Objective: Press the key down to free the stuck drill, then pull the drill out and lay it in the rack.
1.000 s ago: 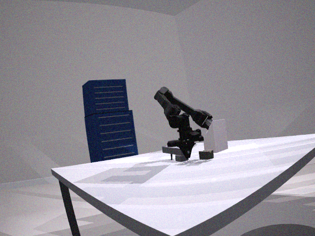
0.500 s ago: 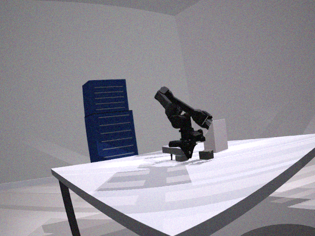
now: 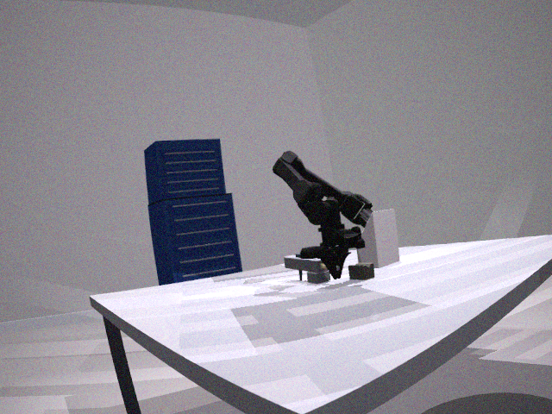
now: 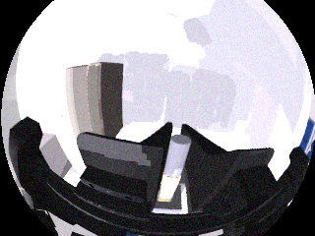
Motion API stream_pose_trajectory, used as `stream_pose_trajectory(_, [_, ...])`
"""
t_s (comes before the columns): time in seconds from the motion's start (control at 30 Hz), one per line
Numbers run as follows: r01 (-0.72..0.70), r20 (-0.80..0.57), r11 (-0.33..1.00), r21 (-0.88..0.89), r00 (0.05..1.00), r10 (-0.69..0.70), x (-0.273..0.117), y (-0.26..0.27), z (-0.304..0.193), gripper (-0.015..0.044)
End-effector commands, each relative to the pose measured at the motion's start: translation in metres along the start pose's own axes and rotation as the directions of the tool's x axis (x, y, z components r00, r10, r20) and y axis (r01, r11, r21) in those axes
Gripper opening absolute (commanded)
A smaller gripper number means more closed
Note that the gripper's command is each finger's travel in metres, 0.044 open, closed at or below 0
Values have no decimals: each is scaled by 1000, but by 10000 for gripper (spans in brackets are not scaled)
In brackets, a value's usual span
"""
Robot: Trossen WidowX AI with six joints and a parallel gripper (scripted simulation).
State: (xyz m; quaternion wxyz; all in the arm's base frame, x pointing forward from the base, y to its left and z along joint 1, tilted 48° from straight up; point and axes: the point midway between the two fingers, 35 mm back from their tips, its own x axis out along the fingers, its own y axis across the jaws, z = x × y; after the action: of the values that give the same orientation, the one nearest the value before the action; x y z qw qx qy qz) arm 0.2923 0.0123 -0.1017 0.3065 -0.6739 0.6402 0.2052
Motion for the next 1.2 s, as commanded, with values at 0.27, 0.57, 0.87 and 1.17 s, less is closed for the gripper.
stream_pose_trajectory(0.27, [0,0,1000,0,1000,0,0,0,5,131])
stream_pose_trajectory(0.57, [1,3,1000,1,1000,-1,1,0,3,368])
stream_pose_trajectory(0.87, [2,5,1000,1,1000,-3,3,0,-1,440])
stream_pose_trajectory(1.17, [2,5,1000,1,1000,-3,3,-1,-4,440])
